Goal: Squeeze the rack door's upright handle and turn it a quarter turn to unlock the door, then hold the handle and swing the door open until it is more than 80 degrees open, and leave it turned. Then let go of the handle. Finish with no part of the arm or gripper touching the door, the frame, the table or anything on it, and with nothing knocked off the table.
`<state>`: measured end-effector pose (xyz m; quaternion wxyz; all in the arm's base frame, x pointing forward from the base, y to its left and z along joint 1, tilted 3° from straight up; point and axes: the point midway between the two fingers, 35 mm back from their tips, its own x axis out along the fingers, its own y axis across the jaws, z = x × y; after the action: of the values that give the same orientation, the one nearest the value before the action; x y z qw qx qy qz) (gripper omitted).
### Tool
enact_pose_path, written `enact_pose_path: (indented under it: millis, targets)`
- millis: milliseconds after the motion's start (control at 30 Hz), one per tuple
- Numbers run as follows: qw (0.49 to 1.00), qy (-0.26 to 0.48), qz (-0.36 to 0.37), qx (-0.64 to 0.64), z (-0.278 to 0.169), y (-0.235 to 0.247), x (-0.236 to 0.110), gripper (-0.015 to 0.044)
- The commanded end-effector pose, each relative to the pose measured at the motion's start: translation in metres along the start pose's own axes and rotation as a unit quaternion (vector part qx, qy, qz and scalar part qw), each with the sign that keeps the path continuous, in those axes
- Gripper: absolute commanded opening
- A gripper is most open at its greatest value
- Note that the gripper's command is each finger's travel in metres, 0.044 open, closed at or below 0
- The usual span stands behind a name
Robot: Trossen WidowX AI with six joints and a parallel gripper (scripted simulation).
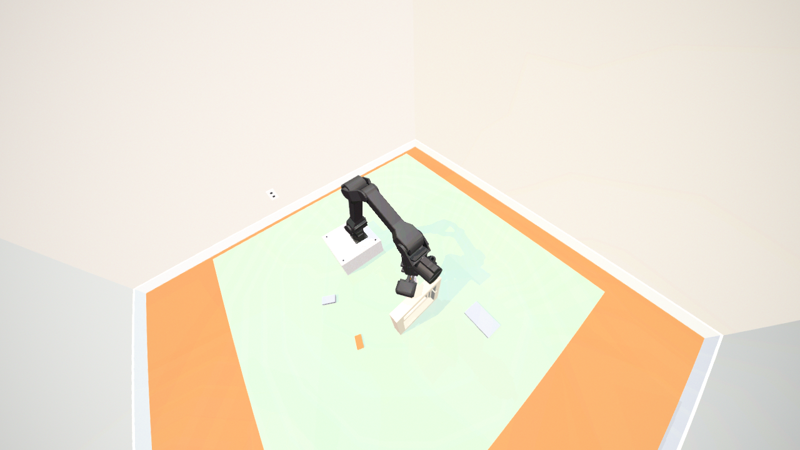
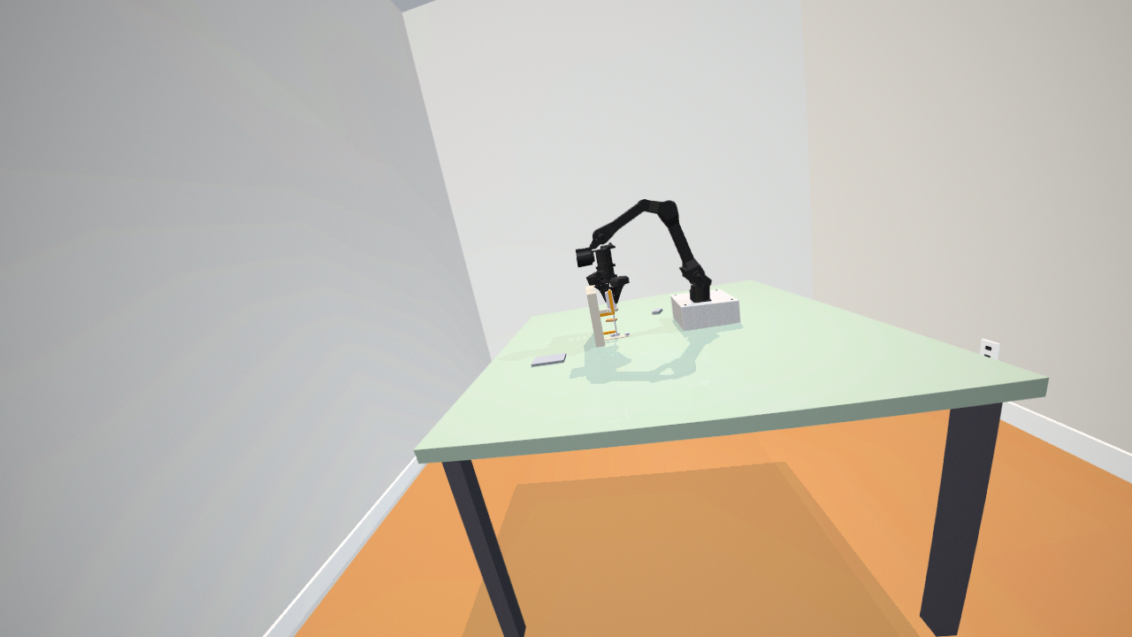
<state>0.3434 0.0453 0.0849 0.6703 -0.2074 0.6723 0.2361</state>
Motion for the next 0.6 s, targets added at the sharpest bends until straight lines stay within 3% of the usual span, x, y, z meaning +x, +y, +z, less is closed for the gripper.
enact_pose_path:
  millis: [0,267,567]
  targets:
    - [0.996,0.001,-0.001,0.092,0.0000,-0.0005,0.0008,0.0290]
    - [0.958,0.001,-0.001,0.286,0.0000,-0.0005,0.0008,0.0290]
    - [0.871,0.001,-0.001,0.491,0.0000,-0.0005,0.0008,0.0290]
